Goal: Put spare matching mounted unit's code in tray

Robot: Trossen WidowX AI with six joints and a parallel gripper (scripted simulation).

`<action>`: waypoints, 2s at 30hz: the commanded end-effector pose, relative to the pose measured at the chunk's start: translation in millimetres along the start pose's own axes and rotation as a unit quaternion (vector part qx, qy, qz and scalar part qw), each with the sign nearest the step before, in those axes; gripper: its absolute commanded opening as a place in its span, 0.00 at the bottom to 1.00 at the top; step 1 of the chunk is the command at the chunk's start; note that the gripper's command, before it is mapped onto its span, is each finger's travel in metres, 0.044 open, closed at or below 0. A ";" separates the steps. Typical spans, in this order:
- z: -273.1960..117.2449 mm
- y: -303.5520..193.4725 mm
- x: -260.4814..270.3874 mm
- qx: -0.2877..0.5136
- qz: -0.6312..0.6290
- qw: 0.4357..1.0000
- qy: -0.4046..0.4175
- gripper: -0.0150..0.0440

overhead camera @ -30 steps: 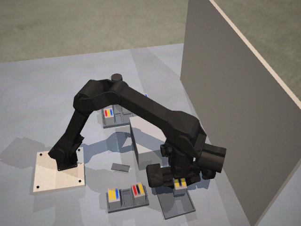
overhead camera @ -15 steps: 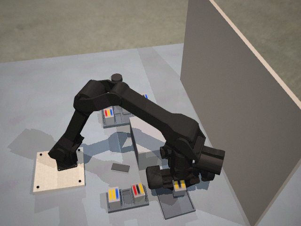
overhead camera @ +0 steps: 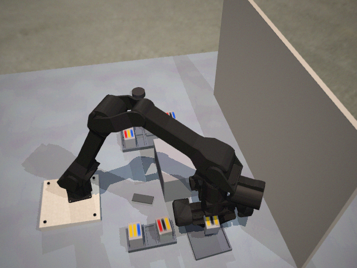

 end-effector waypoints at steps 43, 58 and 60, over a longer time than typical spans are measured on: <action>28.2 2.1 6.0 -0.001 0.000 1.000 0.002 0.30; 28.2 2.1 6.0 -0.001 0.000 1.000 0.002 0.97; 26.1 2.0 5.6 -0.001 0.000 1.000 0.003 1.00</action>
Point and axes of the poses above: the point midway between the two fingers, 35 mm back from their tips, its own z axis out along the fingers, its own x axis across the jaws, y = z × x, the point moved 2 cm from there along -z, back along the fingers, and after that the axes turned 12 degrees about z, right-handed, at the moved point
